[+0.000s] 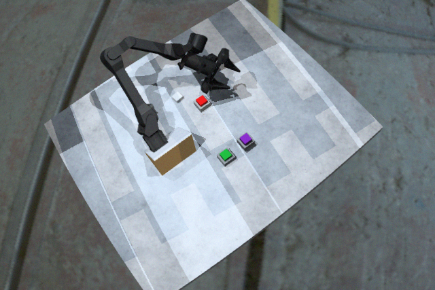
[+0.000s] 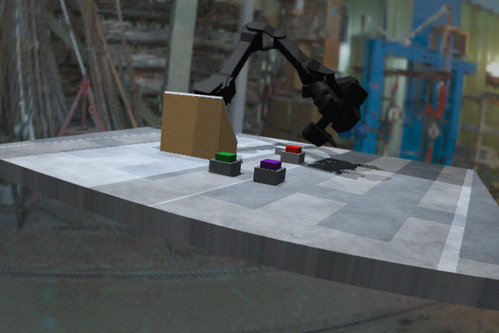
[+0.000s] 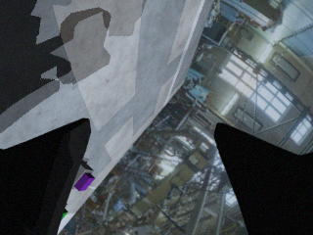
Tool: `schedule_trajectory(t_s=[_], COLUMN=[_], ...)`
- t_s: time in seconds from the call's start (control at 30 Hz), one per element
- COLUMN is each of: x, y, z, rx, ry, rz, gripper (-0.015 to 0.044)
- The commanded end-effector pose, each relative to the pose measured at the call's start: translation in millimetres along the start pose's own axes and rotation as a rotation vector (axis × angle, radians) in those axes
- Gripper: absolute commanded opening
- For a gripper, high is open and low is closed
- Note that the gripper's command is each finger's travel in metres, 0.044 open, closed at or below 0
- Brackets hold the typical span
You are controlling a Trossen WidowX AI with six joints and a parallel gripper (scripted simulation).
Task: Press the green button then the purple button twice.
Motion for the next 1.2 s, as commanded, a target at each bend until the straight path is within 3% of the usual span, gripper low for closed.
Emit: schedule_trajectory(t_s=[0.0,0.37,0.73,0.97,1.17], x=[39.3,150.7,251.8,303.6,311.4], y=[-28.5,-70.8,-81.3,-76.2,-75.7], z=[-4.7,1.7,38.6,69.4,76.1], rx=[-0.169,-0.592,-0.966,-1.122,-1.147], ry=[-0.049,-0.311,-0.694,-0.976,-1.022], rz=[0.087,0.178,0.061,-0.102,-0.148], gripper=[0.0400,0.0400,0.0400,0.0400,0.0400])
Point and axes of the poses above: the point midway between the two fingers, 35 mm back from their tips, its own y axis back along the fingers, its own z axis across the jaws, x = y × z, the point moved 8 cm from there along y, back along the fingers, and after that the axes turned 14 degrees about y, right-handed, at the moved point
